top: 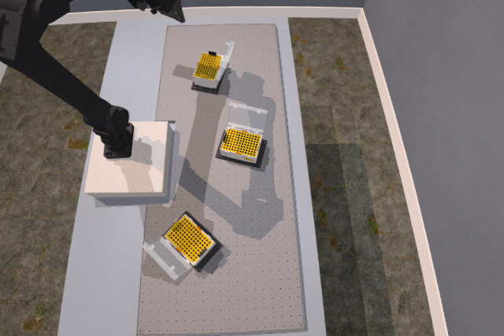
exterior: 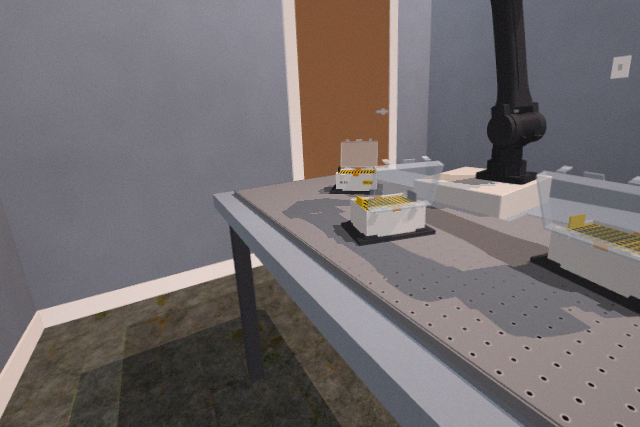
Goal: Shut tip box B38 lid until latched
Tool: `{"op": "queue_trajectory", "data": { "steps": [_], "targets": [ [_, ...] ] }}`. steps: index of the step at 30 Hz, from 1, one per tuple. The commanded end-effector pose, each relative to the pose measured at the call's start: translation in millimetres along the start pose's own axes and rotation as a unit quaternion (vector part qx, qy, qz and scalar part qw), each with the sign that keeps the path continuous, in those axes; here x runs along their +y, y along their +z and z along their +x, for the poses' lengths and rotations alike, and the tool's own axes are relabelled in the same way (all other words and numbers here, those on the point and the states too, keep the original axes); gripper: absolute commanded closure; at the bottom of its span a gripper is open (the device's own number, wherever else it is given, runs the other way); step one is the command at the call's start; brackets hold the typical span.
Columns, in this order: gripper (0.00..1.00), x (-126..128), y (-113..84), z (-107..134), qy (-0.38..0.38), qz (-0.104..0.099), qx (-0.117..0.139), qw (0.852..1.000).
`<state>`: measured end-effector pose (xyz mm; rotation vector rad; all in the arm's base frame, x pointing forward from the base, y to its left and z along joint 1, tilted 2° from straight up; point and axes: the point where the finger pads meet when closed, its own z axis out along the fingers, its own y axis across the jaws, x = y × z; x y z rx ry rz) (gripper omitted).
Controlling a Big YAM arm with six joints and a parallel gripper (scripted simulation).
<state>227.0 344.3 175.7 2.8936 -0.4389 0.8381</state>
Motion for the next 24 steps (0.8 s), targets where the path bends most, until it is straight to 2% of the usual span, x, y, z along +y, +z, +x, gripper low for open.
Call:
{"op": "queue_trajectory", "data": {
  "steps": [1,7,8,16,18,19,20,24],
  "targets": [
    [1.00,-11,-11.5,6,0.010,0.016,0.001,1.000],
    [1.00,-11,-11.5,6,0.010,0.016,0.001,1.000],
    [1.00,-16,-11.3,17,0.038,0.012,-0.005,0.999],
    [1.00,-8,11.0,52,0.160,-0.024,-0.038,0.986],
    [1.00,-8,11.0,52,0.160,-0.024,-0.038,0.986],
    [1.00,-7,9.0,60,0.178,-0.022,-0.042,0.983],
    [1.00,-7,16.2,61,0.190,-0.032,-0.046,0.980],
    [1.00,-3,26.6,79,0.251,-0.048,-0.062,0.965]
  ]
}}
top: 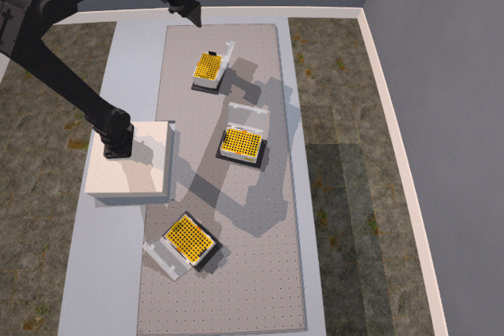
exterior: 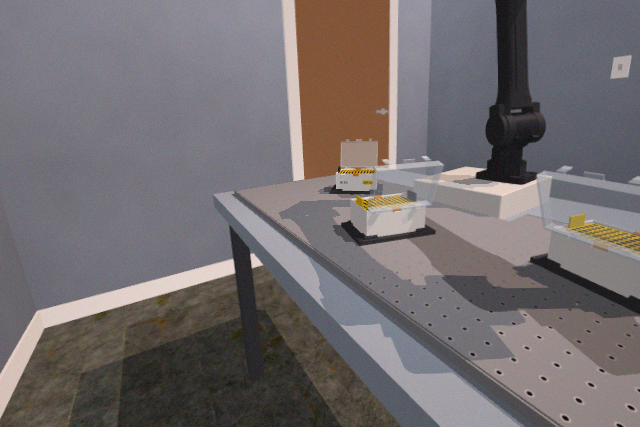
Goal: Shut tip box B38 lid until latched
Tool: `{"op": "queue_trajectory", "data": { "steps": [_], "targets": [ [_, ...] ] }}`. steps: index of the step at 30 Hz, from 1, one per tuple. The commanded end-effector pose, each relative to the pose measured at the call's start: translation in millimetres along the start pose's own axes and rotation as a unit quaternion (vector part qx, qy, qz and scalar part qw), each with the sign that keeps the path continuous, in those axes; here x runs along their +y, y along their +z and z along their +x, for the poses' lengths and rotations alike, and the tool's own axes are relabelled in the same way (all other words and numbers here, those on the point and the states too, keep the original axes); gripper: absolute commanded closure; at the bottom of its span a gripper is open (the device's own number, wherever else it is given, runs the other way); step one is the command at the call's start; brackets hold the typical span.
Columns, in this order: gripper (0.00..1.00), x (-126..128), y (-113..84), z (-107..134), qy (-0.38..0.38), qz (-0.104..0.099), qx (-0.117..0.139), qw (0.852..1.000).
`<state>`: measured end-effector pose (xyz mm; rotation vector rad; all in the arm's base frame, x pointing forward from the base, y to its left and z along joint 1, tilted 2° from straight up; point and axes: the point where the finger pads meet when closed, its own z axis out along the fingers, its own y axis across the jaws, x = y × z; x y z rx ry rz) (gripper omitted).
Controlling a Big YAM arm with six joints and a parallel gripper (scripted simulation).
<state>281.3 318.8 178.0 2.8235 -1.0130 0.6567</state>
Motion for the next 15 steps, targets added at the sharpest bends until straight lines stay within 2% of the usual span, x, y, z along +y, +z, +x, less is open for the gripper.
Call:
{"op": "queue_trajectory", "data": {
  "steps": [1,9,11,15],
  "targets": [
    [1.00,-20,-6.0,27,0.086,0.000,-0.010,0.996],
    [1.00,-28,10.2,65,0.209,-0.031,-0.044,0.976],
    [1.00,-28,10.2,65,0.209,-0.031,-0.044,0.976],
    [1.00,-31,18.4,84,0.269,-0.047,-0.060,0.960]
  ]
}}
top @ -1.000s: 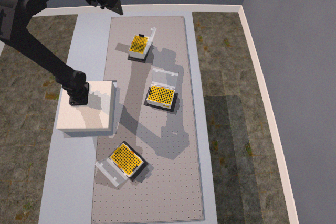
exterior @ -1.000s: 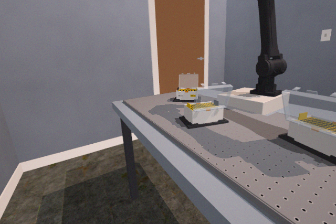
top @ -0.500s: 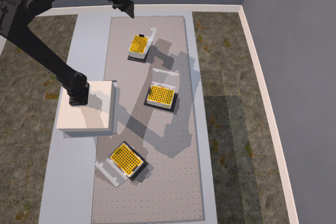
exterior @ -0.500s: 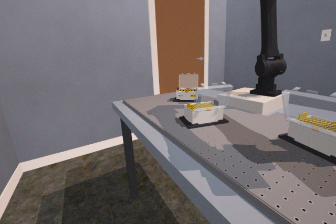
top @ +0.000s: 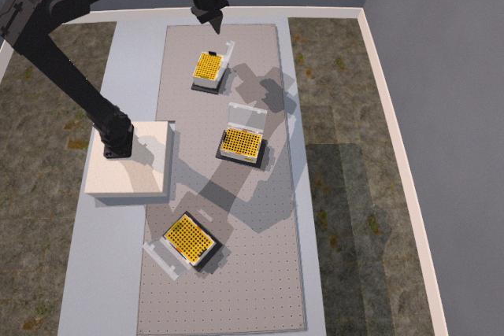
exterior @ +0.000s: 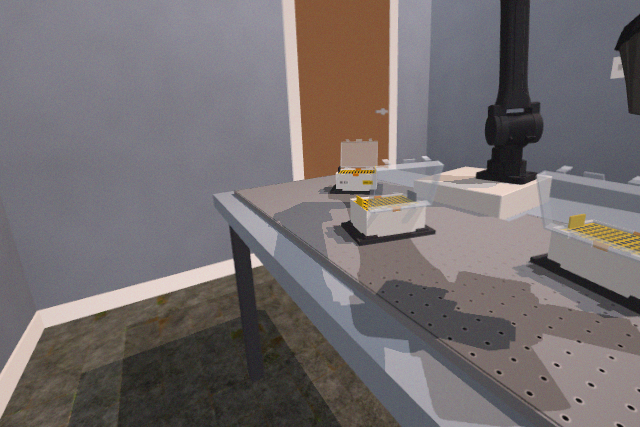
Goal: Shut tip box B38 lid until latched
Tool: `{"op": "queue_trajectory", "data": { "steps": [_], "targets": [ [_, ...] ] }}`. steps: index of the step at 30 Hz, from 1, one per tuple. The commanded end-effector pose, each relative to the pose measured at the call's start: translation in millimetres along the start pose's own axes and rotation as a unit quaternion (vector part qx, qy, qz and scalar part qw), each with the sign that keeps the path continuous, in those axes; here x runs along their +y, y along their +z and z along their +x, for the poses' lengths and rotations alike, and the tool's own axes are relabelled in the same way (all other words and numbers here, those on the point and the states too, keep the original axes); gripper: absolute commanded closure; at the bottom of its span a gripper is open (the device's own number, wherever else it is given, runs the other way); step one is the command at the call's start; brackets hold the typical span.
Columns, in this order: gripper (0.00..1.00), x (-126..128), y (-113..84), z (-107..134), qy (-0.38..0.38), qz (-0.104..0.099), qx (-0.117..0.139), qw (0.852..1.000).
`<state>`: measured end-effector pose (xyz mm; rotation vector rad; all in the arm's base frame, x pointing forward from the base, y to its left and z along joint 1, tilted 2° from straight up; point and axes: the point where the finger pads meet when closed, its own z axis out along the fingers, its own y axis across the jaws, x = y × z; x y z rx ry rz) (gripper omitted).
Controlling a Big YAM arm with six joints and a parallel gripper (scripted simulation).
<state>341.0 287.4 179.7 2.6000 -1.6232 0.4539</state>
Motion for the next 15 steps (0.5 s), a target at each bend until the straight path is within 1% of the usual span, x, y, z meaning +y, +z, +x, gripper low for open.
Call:
{"op": "queue_trajectory", "data": {
  "steps": [1,6,11,13,15],
  "targets": [
    [1.00,-28,-11.8,17,0.080,0.005,-0.014,0.997],
    [1.00,-42,-5.3,38,0.157,-0.015,-0.036,0.987],
    [1.00,-57,1.3,58,0.233,-0.035,-0.057,0.970],
    [1.00,-57,1.3,58,0.233,-0.035,-0.057,0.970],
    [1.00,-63,3.9,66,0.263,-0.042,-0.065,0.962]
  ]
}}
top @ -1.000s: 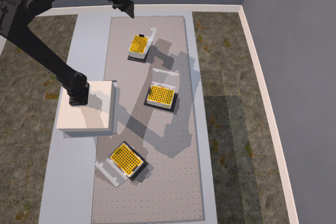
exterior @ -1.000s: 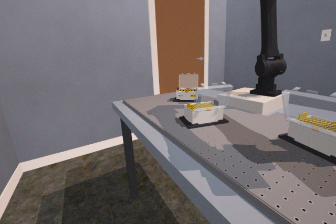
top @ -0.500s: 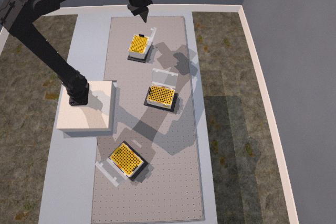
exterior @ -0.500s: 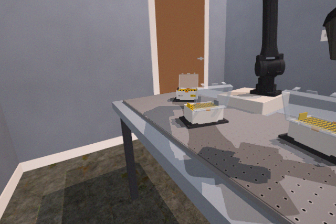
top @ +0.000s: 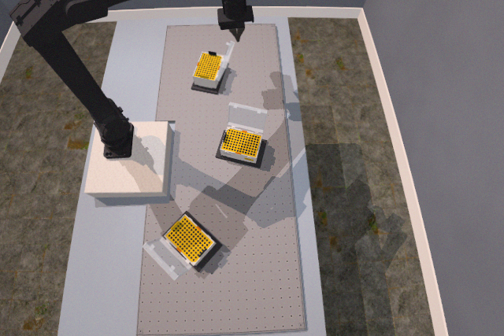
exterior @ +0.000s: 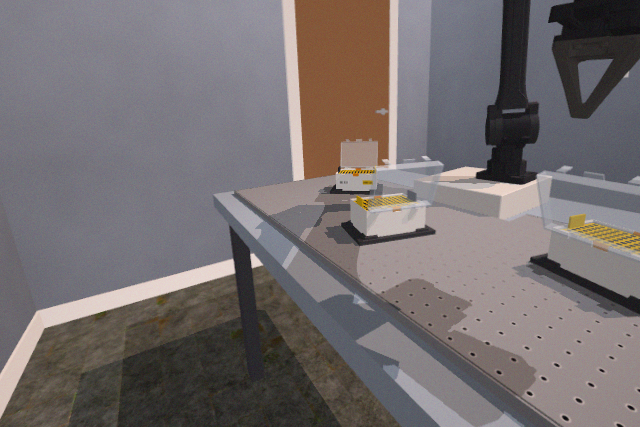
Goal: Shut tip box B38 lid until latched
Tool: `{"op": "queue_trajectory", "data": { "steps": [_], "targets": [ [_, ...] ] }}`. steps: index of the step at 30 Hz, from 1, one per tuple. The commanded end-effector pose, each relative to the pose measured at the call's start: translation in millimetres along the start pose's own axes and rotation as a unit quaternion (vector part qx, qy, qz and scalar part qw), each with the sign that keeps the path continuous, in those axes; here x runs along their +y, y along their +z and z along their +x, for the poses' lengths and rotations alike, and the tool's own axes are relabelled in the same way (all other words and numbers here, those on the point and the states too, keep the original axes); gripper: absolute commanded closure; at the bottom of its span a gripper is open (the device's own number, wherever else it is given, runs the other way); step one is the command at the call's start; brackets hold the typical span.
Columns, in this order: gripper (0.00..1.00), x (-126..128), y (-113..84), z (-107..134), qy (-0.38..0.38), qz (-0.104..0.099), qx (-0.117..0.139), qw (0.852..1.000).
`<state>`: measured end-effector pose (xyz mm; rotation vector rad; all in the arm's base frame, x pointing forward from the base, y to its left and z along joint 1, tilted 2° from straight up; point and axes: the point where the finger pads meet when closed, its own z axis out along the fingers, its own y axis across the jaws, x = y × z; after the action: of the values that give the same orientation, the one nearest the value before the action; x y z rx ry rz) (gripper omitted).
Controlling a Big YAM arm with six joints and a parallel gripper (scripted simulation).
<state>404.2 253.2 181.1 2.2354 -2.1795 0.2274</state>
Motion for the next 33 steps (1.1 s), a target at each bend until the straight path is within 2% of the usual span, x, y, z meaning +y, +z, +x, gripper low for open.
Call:
{"op": "queue_trajectory", "data": {
  "steps": [1,4,8,15,16,17,23,24,25,32,33],
  "targets": [
    [1.00,-23,-18.1,0,0.068,0.007,-0.020,0.997],
    [1.00,-23,-35.2,3,0.116,0.008,-0.044,0.992],
    [1.00,-16,-19.9,5,0.175,-0.019,-0.054,0.983],
    [1.00,-14,-20.4,1,0.172,-0.018,-0.053,0.983],
    [1.00,-8,4.0,1,0.171,-0.031,-0.042,0.984],
    [1.00,-8,13.6,1,0.172,-0.035,-0.039,0.984],
    [1.00,-8,44.0,1,0.175,-0.036,-0.038,0.983],
    [1.00,-11,41.5,0,0.176,-0.032,-0.041,0.983],
    [1.00,-28,5.8,-4,0.180,0.001,-0.069,0.981],
    [1.00,-26,4.5,-2,0.179,-0.003,-0.066,0.982],
    [1.00,-9,41.2,2,0.175,-0.037,-0.037,0.983]
  ]
}}
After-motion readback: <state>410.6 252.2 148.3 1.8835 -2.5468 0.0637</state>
